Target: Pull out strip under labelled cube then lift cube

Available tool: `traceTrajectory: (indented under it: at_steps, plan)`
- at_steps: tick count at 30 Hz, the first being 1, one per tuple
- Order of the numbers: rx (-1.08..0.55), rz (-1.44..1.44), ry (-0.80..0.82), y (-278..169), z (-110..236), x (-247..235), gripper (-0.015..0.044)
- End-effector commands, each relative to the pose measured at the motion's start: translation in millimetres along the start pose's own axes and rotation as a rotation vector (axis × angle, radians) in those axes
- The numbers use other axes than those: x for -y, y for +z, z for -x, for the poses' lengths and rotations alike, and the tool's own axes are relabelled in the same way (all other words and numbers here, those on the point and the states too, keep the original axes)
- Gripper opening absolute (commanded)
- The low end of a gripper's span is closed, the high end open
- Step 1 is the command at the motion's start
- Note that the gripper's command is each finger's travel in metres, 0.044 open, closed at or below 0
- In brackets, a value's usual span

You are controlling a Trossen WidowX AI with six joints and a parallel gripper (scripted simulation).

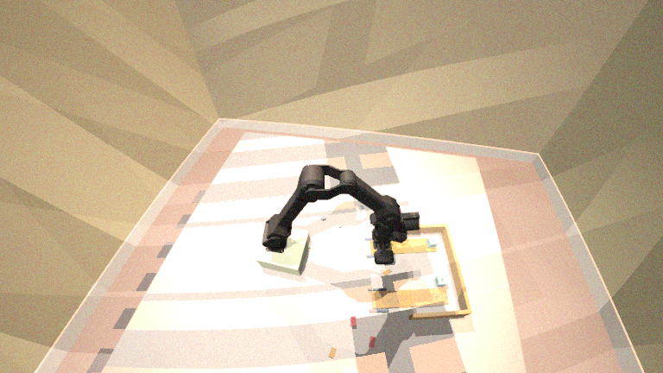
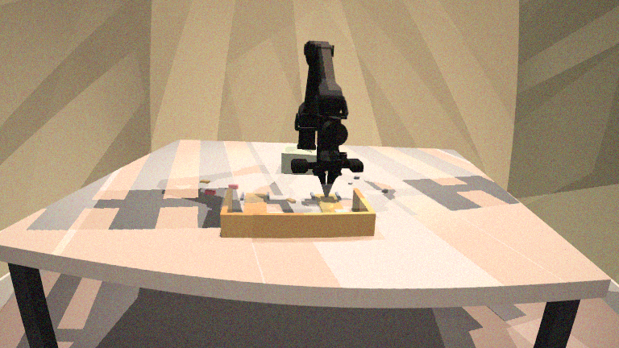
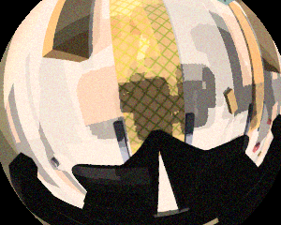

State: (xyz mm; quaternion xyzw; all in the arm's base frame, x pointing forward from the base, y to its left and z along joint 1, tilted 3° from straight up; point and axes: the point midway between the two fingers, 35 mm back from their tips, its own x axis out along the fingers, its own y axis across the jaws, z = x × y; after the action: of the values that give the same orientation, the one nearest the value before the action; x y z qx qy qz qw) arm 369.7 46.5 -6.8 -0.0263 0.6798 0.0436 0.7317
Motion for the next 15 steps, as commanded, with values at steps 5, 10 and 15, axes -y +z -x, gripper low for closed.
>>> traceTrajectory:
  at_steps: [5, 10, 15]
  plan:
    - [-0.002, -0.005, -0.003, -1.4, -3.8, 0.4, 0.0]
    - [-0.003, -0.005, -0.003, -9.2, -4.0, -0.1, 0.0]
    - [-0.003, -0.005, -0.003, -17.1, -4.2, -0.5, 0.0]
